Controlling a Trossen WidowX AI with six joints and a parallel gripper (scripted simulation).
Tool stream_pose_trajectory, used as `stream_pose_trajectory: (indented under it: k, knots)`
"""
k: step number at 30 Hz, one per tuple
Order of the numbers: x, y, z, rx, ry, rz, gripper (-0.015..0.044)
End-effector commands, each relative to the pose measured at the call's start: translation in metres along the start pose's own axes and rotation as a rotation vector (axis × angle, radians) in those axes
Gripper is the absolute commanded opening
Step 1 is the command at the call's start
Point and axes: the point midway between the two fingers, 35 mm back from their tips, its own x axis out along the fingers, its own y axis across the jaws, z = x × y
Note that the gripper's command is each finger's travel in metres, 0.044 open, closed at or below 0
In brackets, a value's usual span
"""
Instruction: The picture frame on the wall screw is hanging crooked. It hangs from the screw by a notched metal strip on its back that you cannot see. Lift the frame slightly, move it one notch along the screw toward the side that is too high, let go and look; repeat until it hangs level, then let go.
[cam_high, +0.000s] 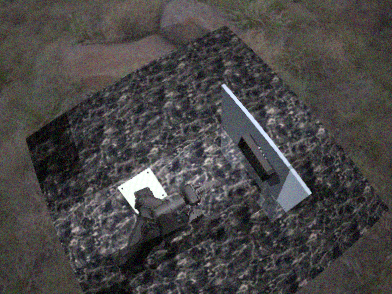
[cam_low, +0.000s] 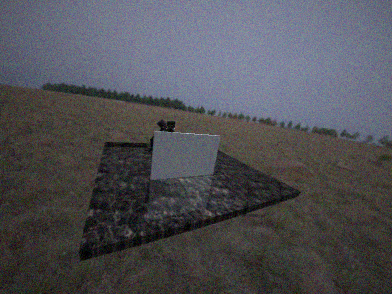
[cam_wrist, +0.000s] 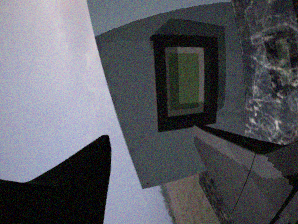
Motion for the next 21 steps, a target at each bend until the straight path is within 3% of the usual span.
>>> stream_pose_trajectory:
  k: [1,12,21]
  knots:
    - [0.009,0.0,-0.002,-0.001,0.001,-0.001,0.026]
    - [0.073,-0.034,0.007,0.003,0.0,0.008,0.026]
    - [0.075,-0.038,0.007,0.003,0.0,0.008,0.026]
